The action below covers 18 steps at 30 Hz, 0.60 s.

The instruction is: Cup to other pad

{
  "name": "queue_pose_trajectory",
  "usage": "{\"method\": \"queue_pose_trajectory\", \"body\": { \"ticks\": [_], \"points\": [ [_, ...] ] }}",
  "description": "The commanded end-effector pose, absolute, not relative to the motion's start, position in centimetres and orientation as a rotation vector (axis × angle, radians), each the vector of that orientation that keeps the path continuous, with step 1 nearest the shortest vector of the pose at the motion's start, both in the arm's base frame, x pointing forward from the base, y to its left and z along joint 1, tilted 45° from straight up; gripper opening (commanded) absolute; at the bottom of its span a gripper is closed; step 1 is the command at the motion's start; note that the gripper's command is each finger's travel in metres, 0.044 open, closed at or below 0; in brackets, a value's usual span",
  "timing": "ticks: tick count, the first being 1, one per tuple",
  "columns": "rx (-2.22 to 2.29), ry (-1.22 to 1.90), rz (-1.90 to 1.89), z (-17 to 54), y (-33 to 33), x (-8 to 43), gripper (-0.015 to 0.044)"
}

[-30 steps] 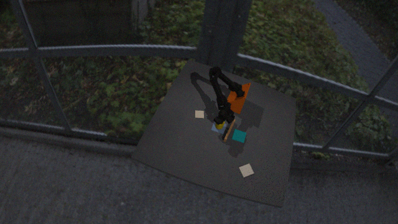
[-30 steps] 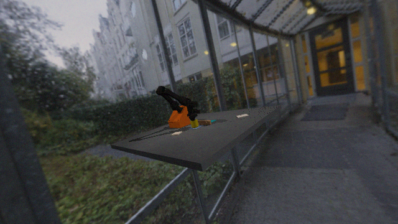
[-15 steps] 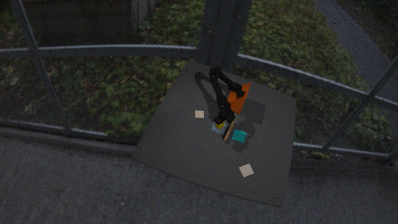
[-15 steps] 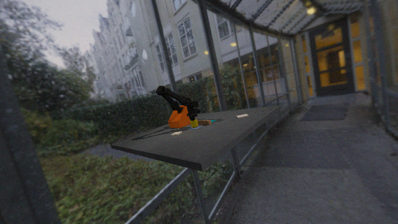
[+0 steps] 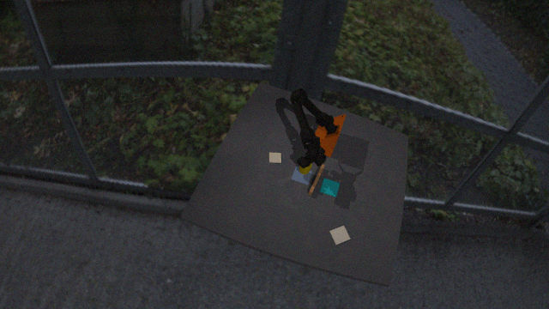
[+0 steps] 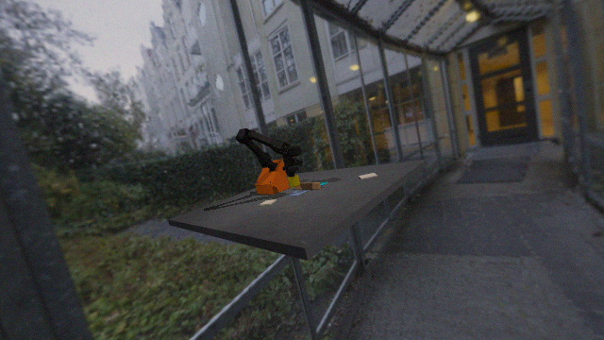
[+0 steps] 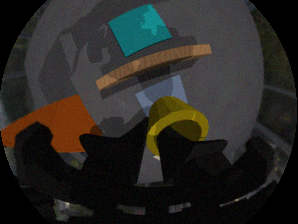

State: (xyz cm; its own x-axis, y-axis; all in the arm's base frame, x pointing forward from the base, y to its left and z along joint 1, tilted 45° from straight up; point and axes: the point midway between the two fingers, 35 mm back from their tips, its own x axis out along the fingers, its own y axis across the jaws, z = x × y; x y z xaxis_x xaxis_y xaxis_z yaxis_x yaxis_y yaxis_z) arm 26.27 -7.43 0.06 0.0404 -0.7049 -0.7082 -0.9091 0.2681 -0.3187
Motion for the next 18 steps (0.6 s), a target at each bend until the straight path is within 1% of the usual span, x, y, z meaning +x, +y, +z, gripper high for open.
{"method": "queue_pose_trajectory", "body": {
  "ticks": [1, 6, 18],
  "points": [
    [-1.486, 1.704, 0.303, 1.05, -6.48, 26.36, 0.0000],
    [-1.488, 1.706, 0.302, 1.70, -5.64, 26.01, 0.0000],
    [-1.495, 1.713, 0.310, 1.36, -5.85, 25.93, 0.0000]
  ]
}}
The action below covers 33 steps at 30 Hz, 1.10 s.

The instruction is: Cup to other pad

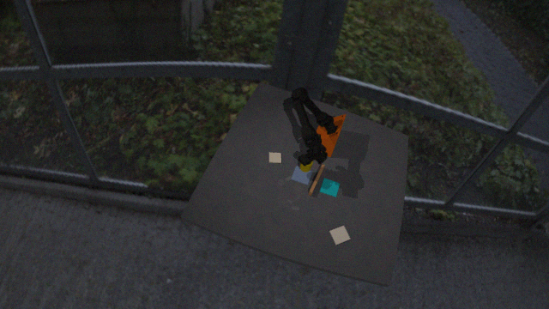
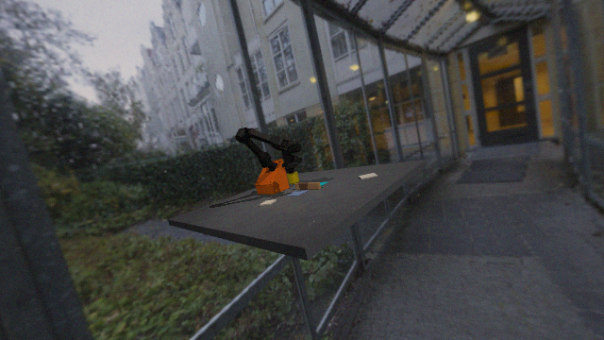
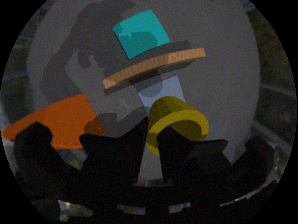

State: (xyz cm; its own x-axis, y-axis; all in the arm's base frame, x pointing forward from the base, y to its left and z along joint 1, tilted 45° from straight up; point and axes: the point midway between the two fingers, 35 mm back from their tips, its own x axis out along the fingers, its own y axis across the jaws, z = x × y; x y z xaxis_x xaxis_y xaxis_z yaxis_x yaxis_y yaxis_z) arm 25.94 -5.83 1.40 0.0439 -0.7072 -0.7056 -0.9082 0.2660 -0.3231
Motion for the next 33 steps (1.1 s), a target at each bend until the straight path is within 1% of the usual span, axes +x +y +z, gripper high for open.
{"method": "queue_pose_trajectory", "body": {
  "ticks": [1, 10, 33],
  "points": [
    [-1.495, 1.713, 0.310, 1.4, -5.9, 25.9, 0.0000],
    [-1.493, 1.711, 0.309, 1.0, -5.4, 26.0, 0.0000],
    [-1.487, 1.705, 0.306, -2.3, -1.7, 26.3, 0.0000]
  ]
}}
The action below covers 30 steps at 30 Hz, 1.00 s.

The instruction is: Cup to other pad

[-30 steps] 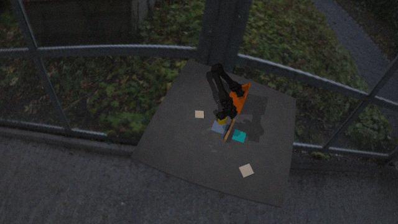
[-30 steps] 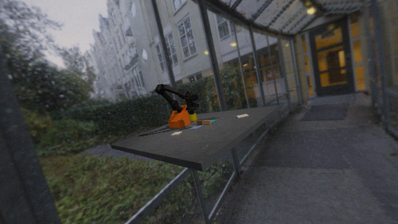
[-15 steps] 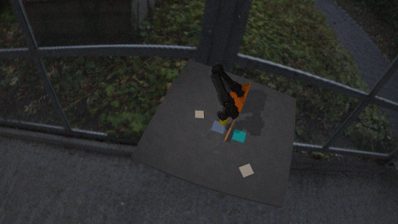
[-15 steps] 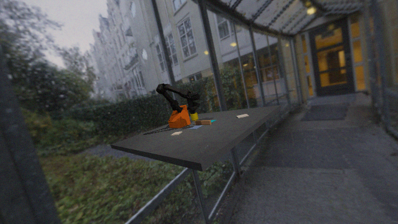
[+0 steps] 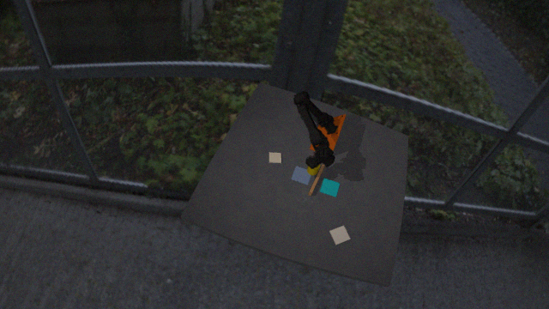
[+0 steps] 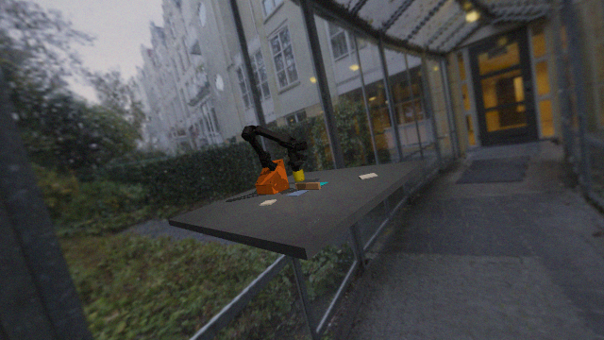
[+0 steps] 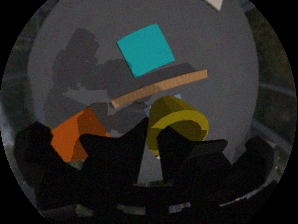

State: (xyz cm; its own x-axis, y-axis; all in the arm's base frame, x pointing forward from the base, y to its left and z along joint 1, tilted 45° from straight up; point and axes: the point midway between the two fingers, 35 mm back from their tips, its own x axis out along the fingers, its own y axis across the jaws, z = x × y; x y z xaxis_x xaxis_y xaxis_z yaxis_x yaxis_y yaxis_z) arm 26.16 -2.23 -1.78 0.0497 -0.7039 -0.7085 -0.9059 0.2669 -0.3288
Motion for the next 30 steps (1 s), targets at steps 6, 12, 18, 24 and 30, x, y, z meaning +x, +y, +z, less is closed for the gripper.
{"method": "queue_pose_trajectory", "body": {
  "ticks": [6, 12, 18, 24, 30],
  "points": [
    [-1.486, 1.704, 0.306, -3.1, -0.8, 26.3, 0.0000],
    [-1.485, 1.704, 0.306, -3.9, 0.1, 26.4, 0.0000],
    [-1.485, 1.703, 0.306, -4.7, 1.0, 26.5, 0.0000],
    [-1.484, 1.703, 0.306, -5.5, 1.9, 26.6, 0.0000],
    [-1.484, 1.702, 0.307, -6.3, 2.8, 26.6, 0.0000]
  ]
}}
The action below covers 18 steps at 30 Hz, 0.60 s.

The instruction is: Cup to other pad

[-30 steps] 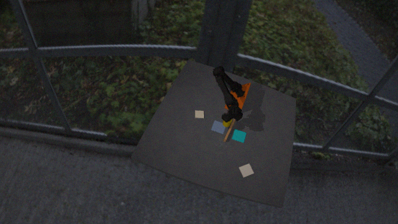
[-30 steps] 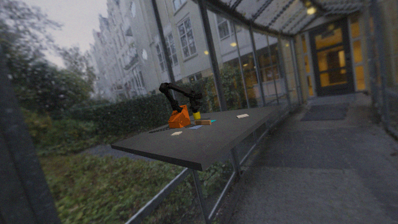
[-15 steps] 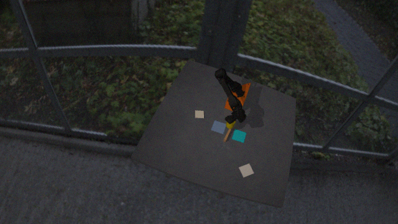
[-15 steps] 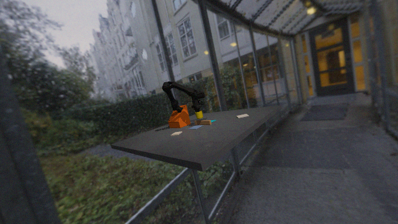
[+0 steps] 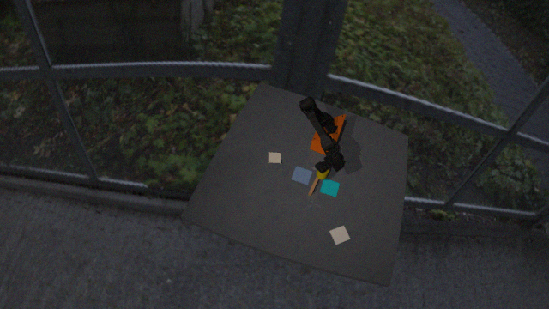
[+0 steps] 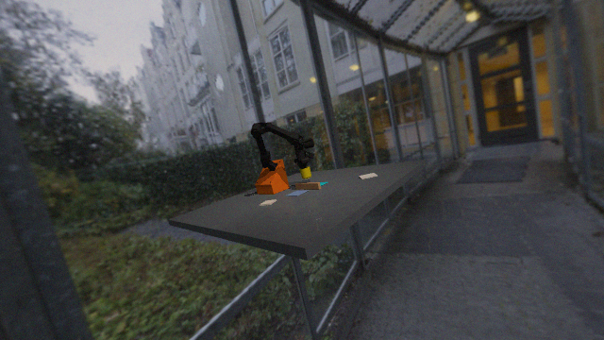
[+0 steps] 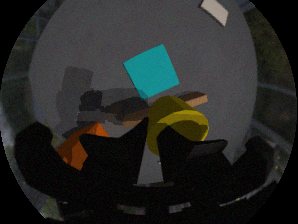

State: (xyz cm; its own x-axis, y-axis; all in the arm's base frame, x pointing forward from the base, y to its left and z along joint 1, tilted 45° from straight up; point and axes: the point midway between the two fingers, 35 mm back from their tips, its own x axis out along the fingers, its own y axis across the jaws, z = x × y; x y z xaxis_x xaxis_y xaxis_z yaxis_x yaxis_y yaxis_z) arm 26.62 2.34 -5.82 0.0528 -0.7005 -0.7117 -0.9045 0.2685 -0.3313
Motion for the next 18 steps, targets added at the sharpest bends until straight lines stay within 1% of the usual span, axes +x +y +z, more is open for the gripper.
{"method": "queue_pose_trajectory", "body": {
  "ticks": [1, 18],
  "points": [
    [-1.484, 1.702, 0.307, -6.5, 3.0, 26.7, 0.0000],
    [-1.483, 1.701, 0.307, -8.8, 5.5, 26.8, 0.0000]
  ]
}}
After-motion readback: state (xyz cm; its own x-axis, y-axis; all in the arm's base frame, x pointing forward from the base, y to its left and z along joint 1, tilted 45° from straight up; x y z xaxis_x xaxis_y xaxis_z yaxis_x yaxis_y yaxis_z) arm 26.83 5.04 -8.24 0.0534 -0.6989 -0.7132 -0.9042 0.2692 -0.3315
